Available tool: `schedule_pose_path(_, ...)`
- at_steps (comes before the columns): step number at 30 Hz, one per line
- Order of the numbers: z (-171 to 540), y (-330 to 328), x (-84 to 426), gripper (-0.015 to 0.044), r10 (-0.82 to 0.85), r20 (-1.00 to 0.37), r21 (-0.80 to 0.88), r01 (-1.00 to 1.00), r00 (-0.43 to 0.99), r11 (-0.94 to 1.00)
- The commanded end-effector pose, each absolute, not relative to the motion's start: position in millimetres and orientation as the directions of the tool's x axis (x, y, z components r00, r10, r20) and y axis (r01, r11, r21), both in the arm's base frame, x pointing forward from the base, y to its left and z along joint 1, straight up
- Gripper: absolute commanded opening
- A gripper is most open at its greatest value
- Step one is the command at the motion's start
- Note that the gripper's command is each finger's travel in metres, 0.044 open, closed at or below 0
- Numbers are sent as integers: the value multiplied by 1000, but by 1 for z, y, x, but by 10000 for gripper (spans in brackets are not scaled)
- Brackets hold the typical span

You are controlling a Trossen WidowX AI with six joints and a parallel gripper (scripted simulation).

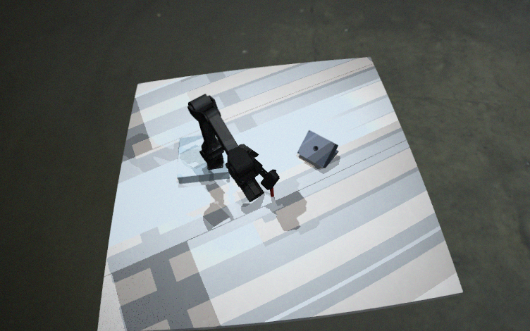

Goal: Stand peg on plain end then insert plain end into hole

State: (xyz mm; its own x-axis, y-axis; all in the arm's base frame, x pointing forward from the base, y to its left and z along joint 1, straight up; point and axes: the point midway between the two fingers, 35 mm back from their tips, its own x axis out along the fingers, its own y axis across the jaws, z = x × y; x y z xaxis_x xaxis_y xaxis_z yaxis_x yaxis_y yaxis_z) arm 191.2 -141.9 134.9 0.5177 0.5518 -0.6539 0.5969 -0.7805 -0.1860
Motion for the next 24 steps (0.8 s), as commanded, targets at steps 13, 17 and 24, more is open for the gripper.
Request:
schedule_pose_path(13, 109, -149, 196, 440, 330, -928, -190, 547, 170, -815)
schedule_pose_path(17, 107, -155, 201, 440, 228, -968, -141, 521, 106, -842)
schedule_pose_path(24, 109, -167, 213, 440, 25, -999, -8, 467, 31, -884)
